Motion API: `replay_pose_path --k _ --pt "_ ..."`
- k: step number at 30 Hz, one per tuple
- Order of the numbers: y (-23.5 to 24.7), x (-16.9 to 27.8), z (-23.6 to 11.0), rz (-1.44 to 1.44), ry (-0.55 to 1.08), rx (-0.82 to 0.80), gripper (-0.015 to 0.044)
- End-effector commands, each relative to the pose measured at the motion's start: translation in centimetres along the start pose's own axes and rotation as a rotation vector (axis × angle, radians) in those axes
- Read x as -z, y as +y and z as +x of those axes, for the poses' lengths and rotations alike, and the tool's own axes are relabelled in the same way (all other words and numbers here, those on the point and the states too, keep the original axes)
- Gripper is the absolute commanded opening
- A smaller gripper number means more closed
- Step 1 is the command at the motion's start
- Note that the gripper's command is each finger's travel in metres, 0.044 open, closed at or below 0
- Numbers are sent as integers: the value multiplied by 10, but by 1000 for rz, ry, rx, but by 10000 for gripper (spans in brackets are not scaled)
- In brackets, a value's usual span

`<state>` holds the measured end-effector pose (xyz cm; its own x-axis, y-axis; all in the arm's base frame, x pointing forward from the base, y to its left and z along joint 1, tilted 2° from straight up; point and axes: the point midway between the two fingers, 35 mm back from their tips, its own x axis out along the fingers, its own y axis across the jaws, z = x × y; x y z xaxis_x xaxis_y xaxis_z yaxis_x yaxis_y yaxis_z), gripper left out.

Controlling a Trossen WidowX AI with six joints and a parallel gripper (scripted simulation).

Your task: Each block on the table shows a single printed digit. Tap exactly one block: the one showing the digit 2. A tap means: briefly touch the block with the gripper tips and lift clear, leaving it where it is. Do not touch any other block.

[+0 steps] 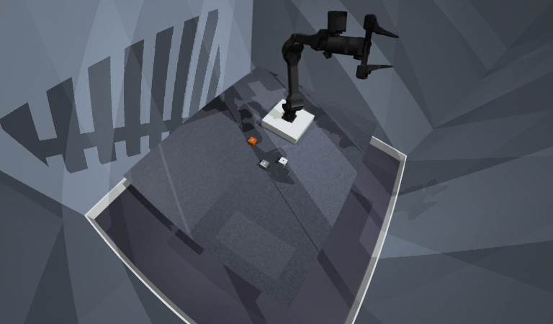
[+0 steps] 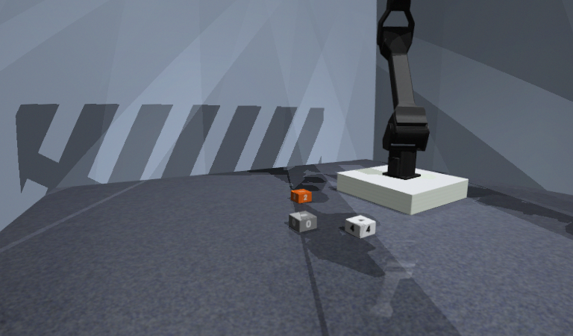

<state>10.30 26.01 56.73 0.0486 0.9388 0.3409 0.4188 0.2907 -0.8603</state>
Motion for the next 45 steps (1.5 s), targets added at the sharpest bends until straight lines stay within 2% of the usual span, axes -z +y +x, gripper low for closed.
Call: replay_pose_path --k 1,5,10,15,21,29,35,38,45 --pt "68 39 -7 214 157 -206 400" --pt "124 71 -29 404 324 -360 400" --pt "187 104 -74 643 569 -517 400" --pt "242 127 -134 883 852 -634 400" --pt "294 135 -222 1172 1242 -717 400" --pt "334 104 -348 1549 1859 -715 400" --pt "339 46 -434 1814 2412 -604 400" --pt "334 14 -463 1912 2667 -525 400" --pt "333 10 -465 1921 2695 -515 400"
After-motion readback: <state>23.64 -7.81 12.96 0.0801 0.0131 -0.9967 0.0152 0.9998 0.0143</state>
